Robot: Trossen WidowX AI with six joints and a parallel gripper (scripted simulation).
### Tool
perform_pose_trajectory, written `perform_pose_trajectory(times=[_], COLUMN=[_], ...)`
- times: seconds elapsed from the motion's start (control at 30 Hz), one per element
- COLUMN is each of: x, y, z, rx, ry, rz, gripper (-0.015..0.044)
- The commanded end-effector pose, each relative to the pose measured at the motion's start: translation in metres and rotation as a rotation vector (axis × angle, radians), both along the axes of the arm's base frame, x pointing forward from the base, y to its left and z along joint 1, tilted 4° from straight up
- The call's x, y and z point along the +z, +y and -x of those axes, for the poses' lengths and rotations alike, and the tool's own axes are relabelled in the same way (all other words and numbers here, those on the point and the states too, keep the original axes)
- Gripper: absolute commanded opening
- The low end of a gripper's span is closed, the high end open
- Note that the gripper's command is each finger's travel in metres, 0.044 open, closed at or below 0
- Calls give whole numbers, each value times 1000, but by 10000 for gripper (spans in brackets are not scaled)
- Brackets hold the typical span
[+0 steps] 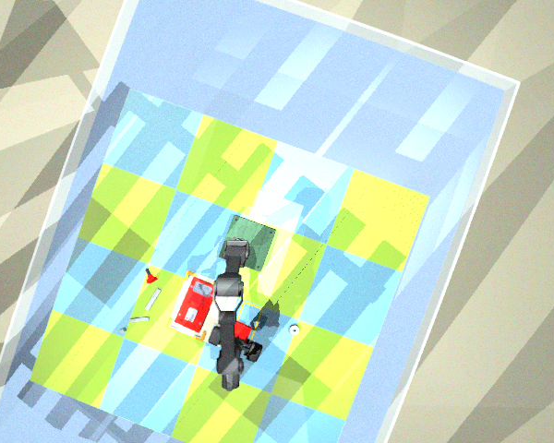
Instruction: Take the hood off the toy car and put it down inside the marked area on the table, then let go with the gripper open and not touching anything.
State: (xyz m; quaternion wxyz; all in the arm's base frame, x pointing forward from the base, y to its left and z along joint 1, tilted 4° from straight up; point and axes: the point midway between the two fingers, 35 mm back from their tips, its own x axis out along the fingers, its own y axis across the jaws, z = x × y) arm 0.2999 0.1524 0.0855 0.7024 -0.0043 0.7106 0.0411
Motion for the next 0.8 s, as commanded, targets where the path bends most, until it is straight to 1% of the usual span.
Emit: perform_pose_trajectory(times=[0.0, 0.77], x=[1, -11], y=[11, 14], z=[8, 8], rx=[-3, -3], ry=[7, 7], rz=[-4, -5], gripper=[0, 0])
